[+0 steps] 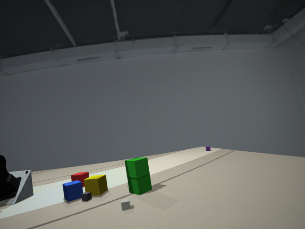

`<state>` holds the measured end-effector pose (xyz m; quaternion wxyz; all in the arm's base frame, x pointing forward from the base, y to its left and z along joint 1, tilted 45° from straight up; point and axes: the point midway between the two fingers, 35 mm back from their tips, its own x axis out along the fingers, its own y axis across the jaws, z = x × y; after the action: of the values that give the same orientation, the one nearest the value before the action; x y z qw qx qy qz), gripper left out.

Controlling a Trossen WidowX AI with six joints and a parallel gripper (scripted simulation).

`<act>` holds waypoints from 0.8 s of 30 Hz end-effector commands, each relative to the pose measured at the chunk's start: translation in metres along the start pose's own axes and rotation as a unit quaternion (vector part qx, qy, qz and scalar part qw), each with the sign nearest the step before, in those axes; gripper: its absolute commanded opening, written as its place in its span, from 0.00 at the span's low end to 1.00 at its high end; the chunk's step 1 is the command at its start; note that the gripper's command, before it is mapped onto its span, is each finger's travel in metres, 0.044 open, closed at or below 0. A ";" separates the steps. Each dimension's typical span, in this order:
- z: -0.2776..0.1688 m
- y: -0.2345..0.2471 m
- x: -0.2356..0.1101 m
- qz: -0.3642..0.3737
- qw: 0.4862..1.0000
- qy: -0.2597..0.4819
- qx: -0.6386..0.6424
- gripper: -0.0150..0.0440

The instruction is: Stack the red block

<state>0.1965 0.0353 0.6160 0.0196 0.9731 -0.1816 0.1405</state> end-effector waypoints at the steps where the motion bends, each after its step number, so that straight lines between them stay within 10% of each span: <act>1: 0.032 -0.066 0.007 -0.051 0.988 -0.006 -0.148 1.00; 13: 0.148 -0.183 0.009 -0.181 0.856 -0.033 -0.483 1.00; 24: 0.318 -0.246 -0.020 -0.348 0.599 -0.086 -0.717 1.00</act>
<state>0.3435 0.2344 0.3656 0.6823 0.7219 0.0690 -0.0926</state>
